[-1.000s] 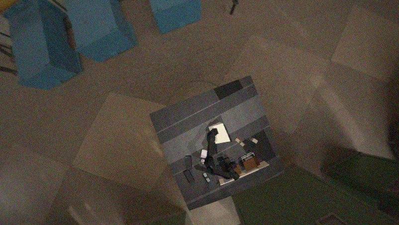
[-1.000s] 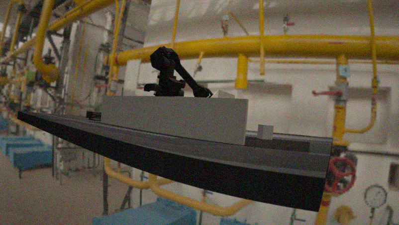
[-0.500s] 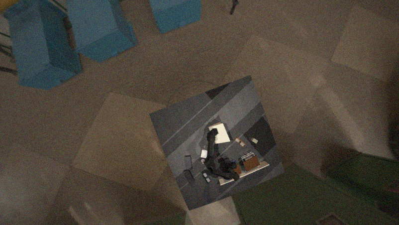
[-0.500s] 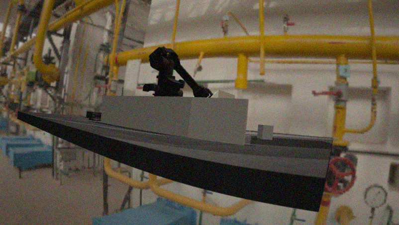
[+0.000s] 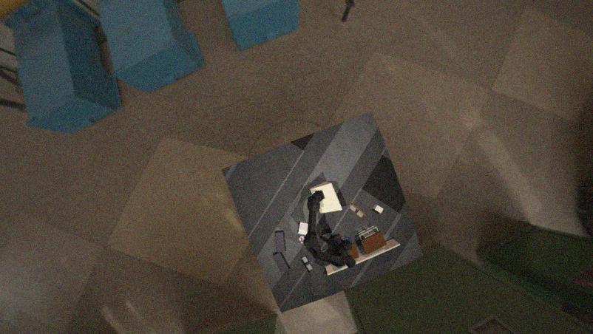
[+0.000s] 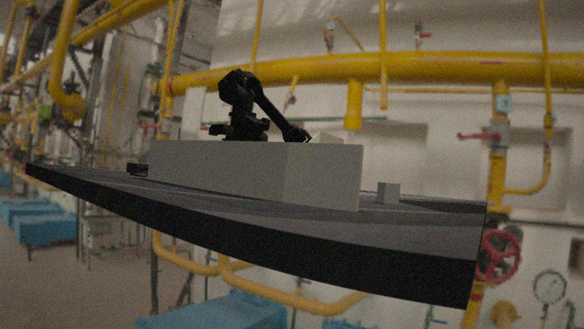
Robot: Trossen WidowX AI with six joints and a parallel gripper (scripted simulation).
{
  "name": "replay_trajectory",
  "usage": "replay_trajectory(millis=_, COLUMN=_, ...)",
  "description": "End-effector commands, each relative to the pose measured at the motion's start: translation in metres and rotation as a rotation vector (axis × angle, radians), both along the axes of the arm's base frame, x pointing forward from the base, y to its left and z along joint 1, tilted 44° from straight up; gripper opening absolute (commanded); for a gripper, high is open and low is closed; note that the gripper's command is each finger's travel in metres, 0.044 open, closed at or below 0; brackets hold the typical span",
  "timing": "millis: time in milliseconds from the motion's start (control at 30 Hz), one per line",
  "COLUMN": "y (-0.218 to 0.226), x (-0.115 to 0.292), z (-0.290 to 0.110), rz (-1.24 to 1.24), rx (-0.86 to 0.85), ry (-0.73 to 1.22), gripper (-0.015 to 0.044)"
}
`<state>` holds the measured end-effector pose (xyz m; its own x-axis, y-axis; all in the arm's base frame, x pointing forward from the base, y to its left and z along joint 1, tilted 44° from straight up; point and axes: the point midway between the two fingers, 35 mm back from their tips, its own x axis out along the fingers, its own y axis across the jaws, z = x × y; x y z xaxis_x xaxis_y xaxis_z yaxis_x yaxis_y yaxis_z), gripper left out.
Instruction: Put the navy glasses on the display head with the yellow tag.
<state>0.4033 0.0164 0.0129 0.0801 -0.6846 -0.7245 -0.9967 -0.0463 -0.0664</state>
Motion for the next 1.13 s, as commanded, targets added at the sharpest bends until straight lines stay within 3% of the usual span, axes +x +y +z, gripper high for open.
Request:
replay_trajectory(millis=0, y=0.000, x=0.000, z=0.000, rz=0.000, rx=0.000, ry=0.000, gripper=0.0108)
replay_trajectory(millis=600, y=0.022, x=-0.004, z=0.023, rz=0.002, rx=0.002, ry=0.003, gripper=0.0108)
replay_trajectory(millis=1100, y=0.031, x=-0.061, z=0.031, rz=0.002, rx=0.003, ry=0.006, gripper=0.0108)
